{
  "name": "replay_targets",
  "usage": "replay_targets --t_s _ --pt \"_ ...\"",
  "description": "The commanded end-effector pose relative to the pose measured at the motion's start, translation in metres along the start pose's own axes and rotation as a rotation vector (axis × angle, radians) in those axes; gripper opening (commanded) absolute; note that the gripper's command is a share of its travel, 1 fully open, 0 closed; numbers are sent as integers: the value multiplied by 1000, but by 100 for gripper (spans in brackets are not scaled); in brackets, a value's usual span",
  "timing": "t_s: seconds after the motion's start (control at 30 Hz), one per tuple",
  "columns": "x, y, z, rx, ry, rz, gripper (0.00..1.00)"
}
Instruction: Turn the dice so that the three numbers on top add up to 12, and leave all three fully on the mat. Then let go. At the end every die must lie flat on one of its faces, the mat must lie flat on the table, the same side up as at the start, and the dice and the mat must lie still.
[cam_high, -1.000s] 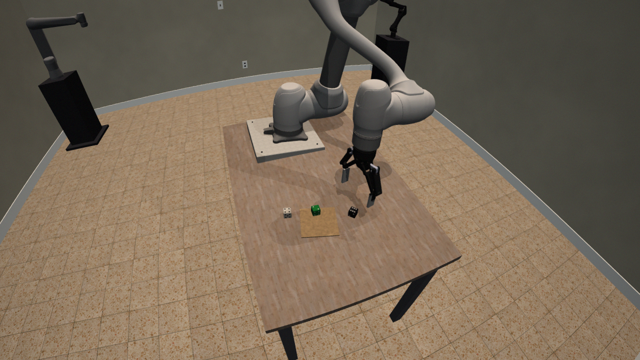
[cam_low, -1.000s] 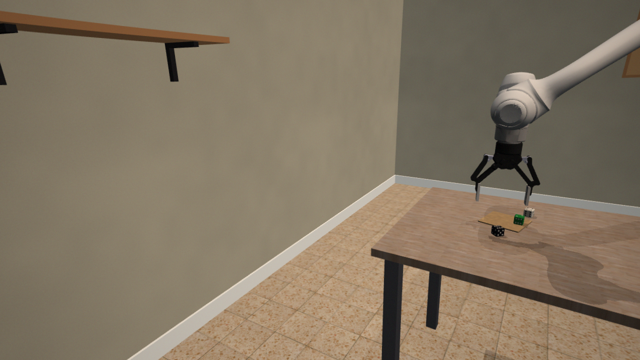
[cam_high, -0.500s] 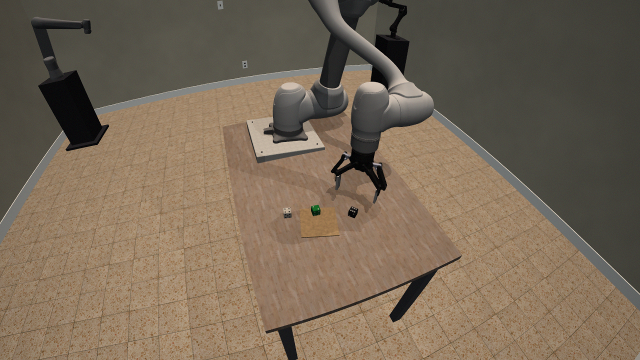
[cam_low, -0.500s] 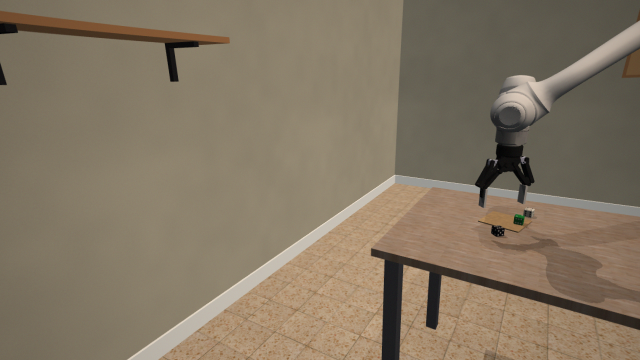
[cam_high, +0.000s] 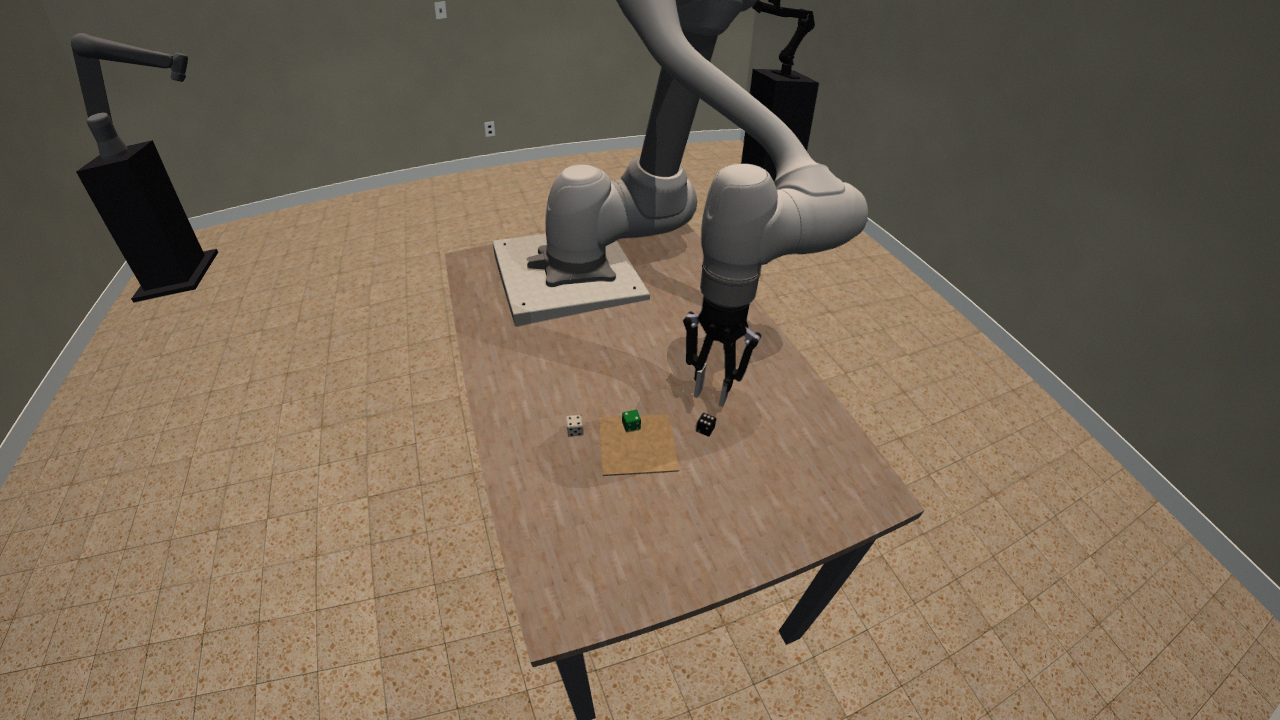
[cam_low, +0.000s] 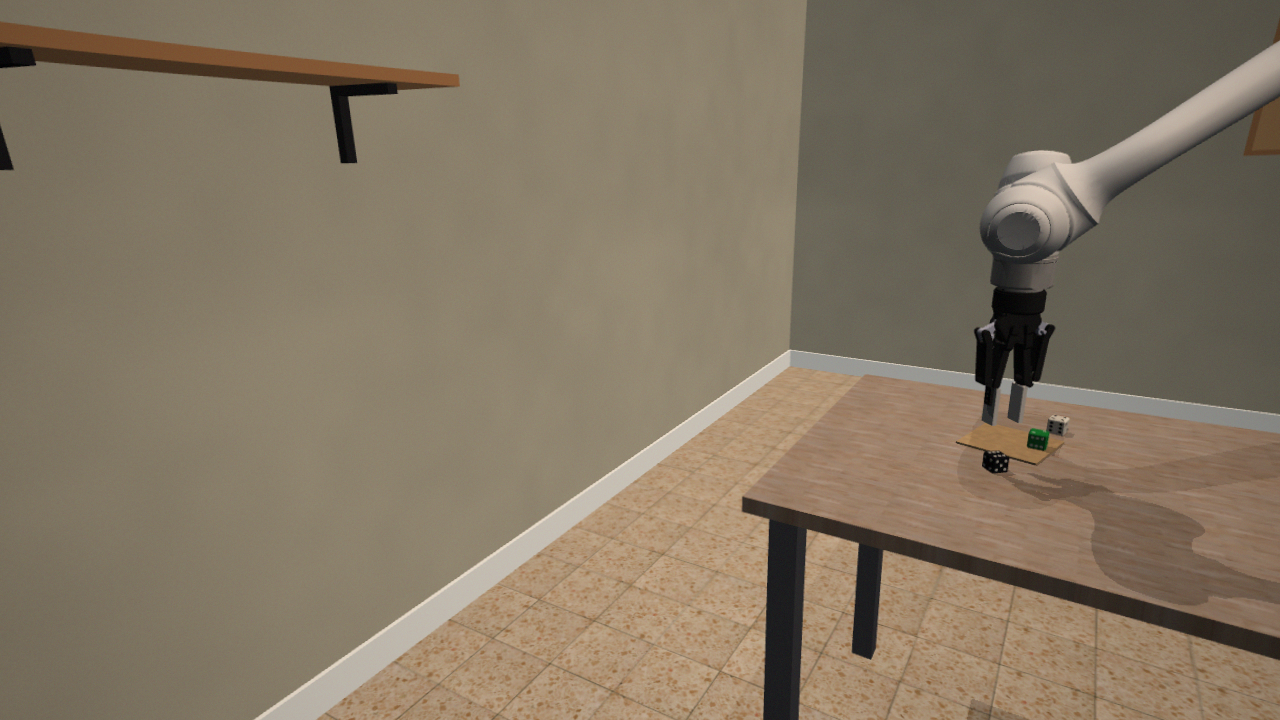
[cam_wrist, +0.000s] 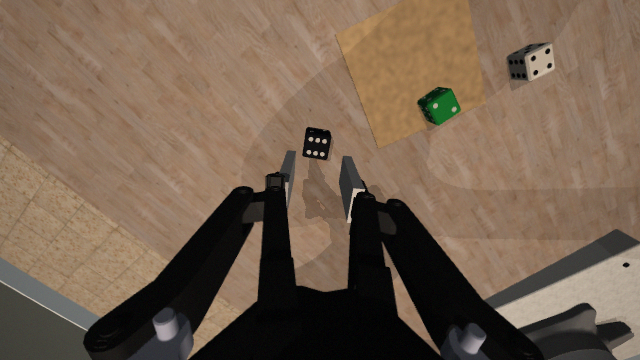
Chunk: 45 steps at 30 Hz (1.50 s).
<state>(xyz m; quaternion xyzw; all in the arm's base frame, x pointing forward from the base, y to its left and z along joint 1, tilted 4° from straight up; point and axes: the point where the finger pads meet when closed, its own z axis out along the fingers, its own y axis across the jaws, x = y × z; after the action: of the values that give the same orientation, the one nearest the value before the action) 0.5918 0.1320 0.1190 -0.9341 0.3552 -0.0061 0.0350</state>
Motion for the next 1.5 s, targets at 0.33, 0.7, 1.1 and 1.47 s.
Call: replay_targets --t_s 0.33,0.7,1.1,1.47 --pt "0 0 0 0 0 0 28" --pt "0 0 0 0 0 0 28" --pt "0 0 3 0 0 0 28" --pt "0 0 16 0 0 0 28"
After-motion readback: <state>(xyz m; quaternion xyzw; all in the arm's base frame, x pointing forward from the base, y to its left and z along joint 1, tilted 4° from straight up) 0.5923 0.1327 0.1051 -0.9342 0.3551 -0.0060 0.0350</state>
